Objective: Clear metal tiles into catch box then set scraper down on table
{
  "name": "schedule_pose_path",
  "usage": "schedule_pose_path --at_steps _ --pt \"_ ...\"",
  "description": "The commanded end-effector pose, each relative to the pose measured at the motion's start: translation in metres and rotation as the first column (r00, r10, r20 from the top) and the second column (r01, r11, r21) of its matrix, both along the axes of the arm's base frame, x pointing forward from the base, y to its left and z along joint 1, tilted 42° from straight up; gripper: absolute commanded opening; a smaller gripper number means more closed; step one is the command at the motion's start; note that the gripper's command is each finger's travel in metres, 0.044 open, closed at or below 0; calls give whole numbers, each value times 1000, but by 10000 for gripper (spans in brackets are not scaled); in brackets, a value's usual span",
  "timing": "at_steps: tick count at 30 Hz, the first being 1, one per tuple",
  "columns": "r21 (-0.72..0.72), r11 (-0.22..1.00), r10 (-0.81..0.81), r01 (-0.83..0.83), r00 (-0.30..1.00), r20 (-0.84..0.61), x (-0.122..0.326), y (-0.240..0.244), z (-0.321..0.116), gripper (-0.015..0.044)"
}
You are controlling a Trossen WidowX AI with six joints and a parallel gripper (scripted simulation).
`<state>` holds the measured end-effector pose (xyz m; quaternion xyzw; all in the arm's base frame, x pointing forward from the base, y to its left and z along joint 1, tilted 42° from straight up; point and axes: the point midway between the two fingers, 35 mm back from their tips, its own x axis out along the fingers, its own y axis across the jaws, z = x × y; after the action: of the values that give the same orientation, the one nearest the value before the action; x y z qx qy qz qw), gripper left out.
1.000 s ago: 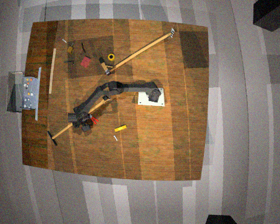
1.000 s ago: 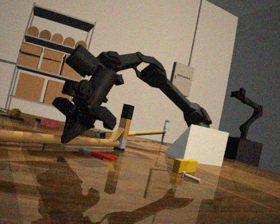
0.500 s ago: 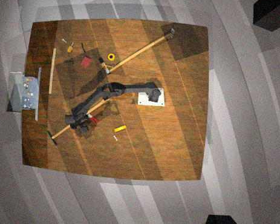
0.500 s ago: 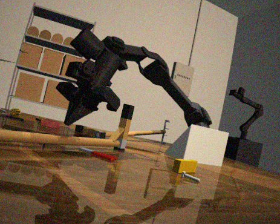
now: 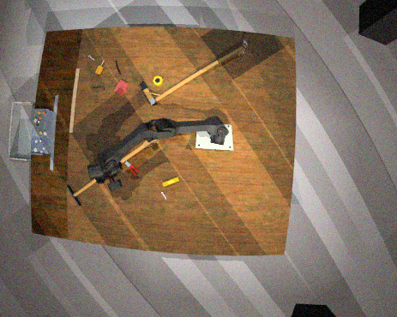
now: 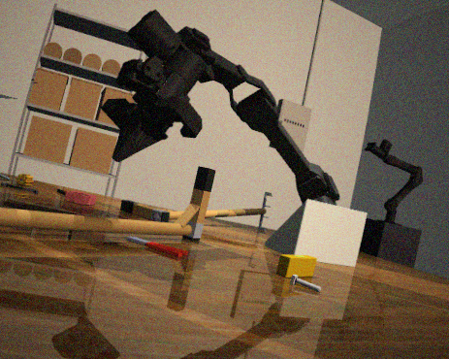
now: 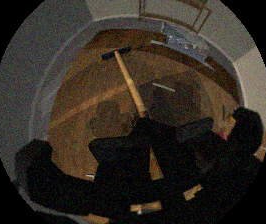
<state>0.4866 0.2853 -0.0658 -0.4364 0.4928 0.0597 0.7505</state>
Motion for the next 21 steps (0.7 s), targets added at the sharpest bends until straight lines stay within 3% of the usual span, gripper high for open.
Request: schedule_pose_path --at_steps 1,8,21 --pt "-1 1000 -14 14 1000 5 -3 2 3 0" --pt "-6 1000 -20 20 1000 -1 -30 25 -7 0" --pt "-7 1000 -20 20 1000 -1 -30 23 -11 0"
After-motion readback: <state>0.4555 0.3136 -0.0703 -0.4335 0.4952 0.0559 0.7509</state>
